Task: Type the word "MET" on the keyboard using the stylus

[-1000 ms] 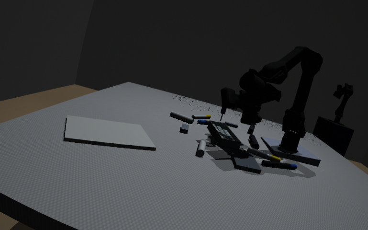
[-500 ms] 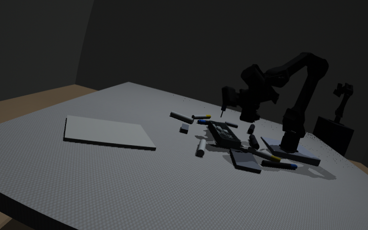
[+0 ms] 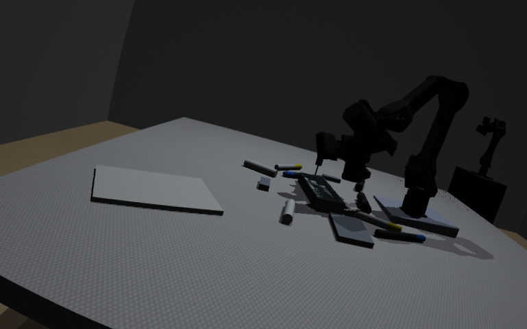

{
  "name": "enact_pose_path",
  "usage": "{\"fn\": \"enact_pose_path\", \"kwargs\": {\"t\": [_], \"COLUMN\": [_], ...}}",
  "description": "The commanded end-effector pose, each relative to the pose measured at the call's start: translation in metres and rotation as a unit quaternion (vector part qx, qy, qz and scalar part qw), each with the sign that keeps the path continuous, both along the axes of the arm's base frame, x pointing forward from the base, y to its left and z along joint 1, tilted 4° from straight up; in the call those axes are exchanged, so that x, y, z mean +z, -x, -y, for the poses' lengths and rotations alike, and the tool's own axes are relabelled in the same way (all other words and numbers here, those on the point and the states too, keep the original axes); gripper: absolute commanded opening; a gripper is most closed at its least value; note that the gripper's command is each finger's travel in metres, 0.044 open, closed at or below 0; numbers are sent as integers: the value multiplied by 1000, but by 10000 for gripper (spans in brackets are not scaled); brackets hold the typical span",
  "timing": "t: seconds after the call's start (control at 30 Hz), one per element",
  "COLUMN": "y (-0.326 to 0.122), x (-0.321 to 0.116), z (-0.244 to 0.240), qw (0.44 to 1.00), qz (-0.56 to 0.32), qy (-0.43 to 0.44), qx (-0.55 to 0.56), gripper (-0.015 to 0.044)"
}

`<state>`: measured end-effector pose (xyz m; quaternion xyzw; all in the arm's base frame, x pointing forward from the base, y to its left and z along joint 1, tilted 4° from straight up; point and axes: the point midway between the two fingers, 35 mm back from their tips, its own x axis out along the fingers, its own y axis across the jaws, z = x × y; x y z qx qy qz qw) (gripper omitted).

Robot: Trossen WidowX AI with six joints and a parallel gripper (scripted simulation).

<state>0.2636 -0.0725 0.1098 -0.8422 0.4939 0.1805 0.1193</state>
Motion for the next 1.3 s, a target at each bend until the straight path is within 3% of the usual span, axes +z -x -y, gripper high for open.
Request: {"fn": "enact_pose_path", "kwargs": {"t": [0.0,0.33,0.43,0.47,1.27], "y": [1,1,-1,-2,-2], "x": [-2,-2,-3,-4,-11], "z": [0,0,-1,-2,-2], "qw": [1000,1000,1000,1000,1000], "qz": [-4,-4,-4,-4,-4], "qy": [-1,-1,-1,-1,-1], "qx": [2,2,2,2,2], "gripper": [0,0,79,81,81]}}
